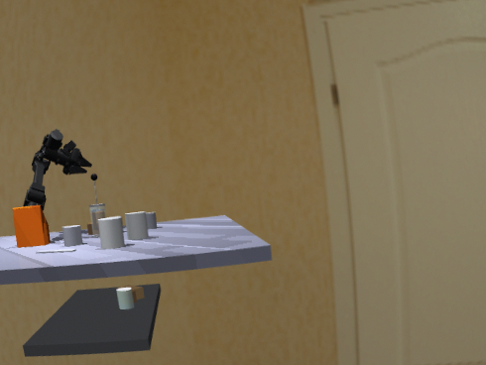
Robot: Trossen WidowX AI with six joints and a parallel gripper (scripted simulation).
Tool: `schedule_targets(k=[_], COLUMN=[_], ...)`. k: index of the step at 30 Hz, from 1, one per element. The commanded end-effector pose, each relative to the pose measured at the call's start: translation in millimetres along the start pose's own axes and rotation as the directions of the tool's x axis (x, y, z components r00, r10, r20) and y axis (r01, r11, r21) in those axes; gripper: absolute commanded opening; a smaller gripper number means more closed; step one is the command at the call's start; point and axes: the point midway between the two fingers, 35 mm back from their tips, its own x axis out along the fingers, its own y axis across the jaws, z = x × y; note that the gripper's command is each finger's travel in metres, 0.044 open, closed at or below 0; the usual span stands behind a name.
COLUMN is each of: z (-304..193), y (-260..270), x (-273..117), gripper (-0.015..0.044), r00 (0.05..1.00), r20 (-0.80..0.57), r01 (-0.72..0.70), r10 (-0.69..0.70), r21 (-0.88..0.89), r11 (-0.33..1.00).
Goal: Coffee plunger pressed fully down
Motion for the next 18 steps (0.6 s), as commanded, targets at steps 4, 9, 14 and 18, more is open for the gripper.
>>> schedule_targets(k=[4,9,14,18], z=[-1.3,-1.3,-1.6,-3.5], y=[40.3,40.3,40.1,39.9], x=[4.1,4.1,3.8,4.9], gripper=[0.044,0.044,0.044,0.044], r00=[0.994,0.994,0.994,0.994], r20=[-0.057,-0.057,-0.057,-0.062], r01=[-0.078,-0.078,-0.077,-0.077], r10=[0.09,0.09,0.089,0.09], r21=[0.187,0.187,0.186,0.185], r11=[0.979,0.979,0.979,0.98])
